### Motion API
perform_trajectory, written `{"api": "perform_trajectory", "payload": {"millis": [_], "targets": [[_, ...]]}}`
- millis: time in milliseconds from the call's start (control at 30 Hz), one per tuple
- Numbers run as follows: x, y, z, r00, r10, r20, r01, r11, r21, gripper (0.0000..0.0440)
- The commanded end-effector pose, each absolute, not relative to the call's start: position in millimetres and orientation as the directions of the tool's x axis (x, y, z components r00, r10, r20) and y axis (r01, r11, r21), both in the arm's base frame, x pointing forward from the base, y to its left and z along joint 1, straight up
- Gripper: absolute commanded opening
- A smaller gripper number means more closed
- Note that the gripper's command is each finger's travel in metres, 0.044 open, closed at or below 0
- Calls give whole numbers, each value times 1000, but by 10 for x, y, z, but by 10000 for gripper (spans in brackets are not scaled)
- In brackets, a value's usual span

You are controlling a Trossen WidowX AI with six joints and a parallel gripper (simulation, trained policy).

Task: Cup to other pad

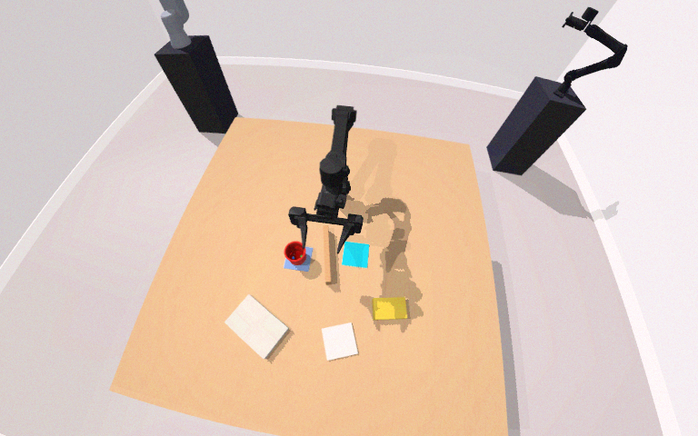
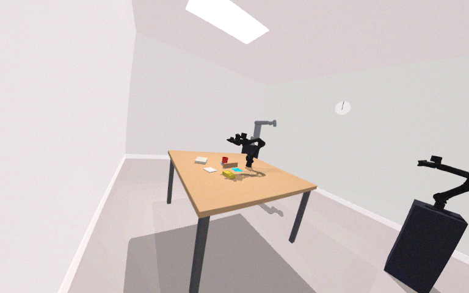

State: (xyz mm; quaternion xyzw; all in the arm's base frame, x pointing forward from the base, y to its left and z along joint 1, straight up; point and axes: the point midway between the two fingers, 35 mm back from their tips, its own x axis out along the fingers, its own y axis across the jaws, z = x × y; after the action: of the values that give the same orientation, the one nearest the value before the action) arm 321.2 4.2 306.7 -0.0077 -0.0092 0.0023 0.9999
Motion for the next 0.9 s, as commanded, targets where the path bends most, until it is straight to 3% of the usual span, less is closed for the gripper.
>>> {"api": "perform_trajectory", "payload": {"millis": [0, 367, 433, 867], "targets": [[3214, 38, 3059, 1000, 1, 13, -1, 1000, -17, 374], [3237, 52, 2894, 994, -16, -108, 14, 1000, -22, 86], [3245, 60, 2854, 990, -16, -138, 13, 1000, -23, 52], [3298, 148, 2706, 945, 6, -327, -7, 1000, -2, 68]]}}
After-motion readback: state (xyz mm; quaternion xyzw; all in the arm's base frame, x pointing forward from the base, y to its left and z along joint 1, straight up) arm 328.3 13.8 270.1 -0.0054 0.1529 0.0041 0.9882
